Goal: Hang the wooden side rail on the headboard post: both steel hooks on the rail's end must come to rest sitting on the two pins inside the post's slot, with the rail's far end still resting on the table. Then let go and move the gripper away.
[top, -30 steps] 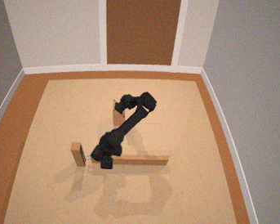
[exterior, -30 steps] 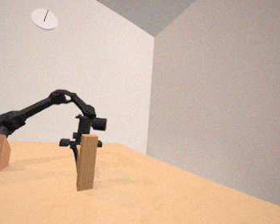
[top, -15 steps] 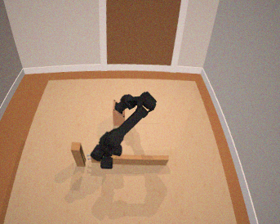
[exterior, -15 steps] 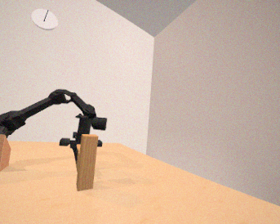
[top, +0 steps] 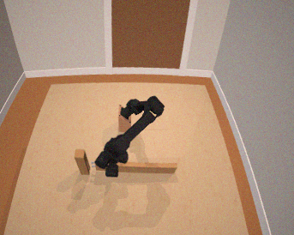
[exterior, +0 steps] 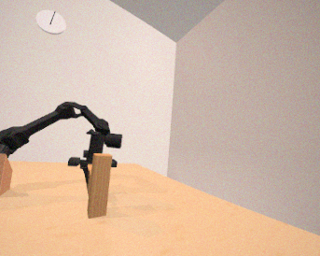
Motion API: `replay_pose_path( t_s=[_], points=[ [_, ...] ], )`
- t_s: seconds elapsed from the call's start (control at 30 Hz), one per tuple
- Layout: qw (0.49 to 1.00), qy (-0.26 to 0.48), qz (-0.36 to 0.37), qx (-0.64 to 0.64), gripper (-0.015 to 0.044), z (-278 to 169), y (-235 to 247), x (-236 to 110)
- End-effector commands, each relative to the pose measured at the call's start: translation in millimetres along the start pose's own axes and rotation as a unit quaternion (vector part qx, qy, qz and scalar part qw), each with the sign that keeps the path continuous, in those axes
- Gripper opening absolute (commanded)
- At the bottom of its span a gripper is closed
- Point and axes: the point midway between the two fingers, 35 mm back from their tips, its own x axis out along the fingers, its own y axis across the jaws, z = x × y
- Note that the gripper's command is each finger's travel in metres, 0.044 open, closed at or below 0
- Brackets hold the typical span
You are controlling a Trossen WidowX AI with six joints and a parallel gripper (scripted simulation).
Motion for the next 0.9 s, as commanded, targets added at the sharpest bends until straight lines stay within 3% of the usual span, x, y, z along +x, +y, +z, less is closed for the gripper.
replay_pose_path(
  t_s=[0.0, 0.87],
  points=[
    [1.0, 0.003, -0.009, 0.0, 0.0, -1.6, -2.3, -7.5],
    [1.0, 0.003, -0.009, 0.0, 0.0, -2.6, -3.4, -9.1]
  ],
)
